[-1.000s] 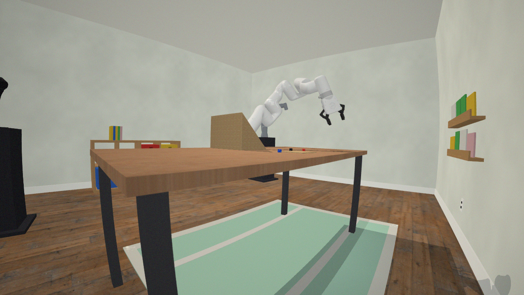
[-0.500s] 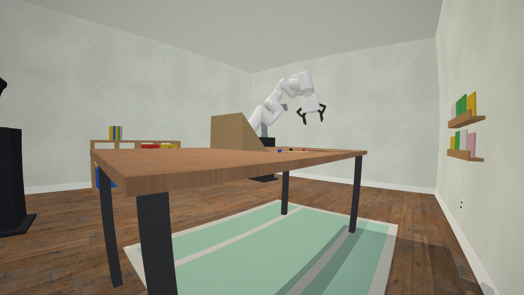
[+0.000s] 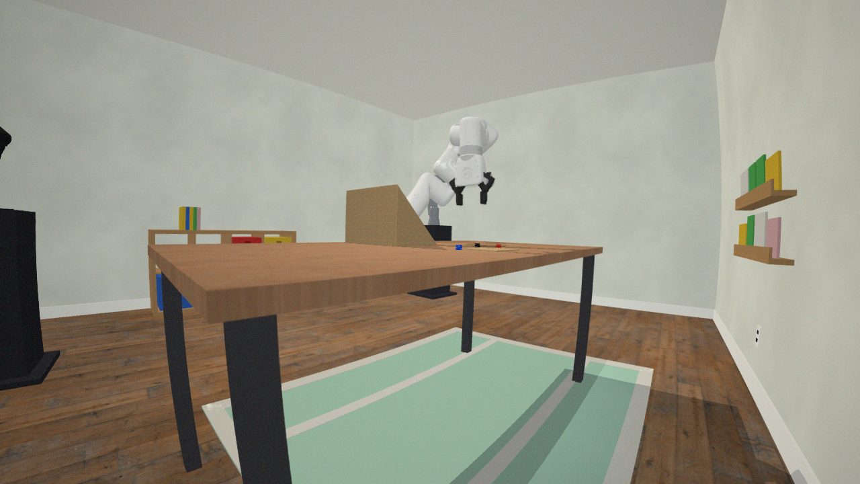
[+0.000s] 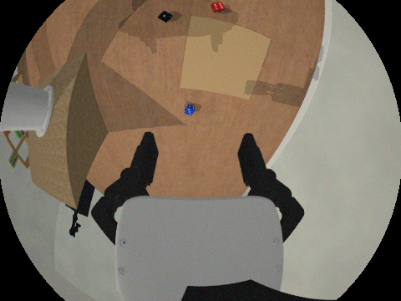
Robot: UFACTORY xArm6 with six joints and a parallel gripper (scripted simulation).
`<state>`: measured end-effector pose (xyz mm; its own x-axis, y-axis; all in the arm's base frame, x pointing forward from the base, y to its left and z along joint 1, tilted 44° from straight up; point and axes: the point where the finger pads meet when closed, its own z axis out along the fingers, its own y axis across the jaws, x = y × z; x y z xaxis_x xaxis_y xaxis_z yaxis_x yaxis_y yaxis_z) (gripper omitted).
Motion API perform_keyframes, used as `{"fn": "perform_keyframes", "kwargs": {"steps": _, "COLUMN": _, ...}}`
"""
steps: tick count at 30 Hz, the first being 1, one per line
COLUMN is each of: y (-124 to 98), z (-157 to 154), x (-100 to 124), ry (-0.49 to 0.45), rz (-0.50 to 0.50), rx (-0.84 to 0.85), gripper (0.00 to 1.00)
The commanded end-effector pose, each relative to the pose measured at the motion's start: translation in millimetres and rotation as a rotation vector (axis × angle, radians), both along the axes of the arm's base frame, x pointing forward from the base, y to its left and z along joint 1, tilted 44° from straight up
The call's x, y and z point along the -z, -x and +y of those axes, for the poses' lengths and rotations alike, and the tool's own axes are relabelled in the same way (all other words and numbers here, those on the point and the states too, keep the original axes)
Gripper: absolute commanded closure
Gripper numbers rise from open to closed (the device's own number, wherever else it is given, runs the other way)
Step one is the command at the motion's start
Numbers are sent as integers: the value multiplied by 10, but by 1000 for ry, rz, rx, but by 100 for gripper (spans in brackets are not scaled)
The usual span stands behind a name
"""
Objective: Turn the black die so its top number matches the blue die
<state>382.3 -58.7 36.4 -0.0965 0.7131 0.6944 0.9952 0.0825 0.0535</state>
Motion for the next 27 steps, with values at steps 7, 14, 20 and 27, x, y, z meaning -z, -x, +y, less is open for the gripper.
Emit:
{"fn": "perform_keyframes", "kwargs": {"steps": 7, "y": 130, "z": -99, "x": 80, "ry": 9, "rz": 36, "rx": 12, "gripper": 0}}
{"fn": "perform_keyframes", "kwargs": {"steps": 14, "y": 130, "z": -99, "x": 80, "ry": 9, "rz": 36, "rx": 12, "gripper": 0}}
{"fn": "perform_keyframes", "kwargs": {"steps": 20, "y": 135, "z": -7, "x": 180, "ry": 8, "rz": 39, "rx": 12, "gripper": 0}}
{"fn": "perform_keyframes", "kwargs": {"steps": 27, "y": 153, "z": 313, "x": 531, "ry": 8, "rz": 39, "rx": 12, "gripper": 0}}
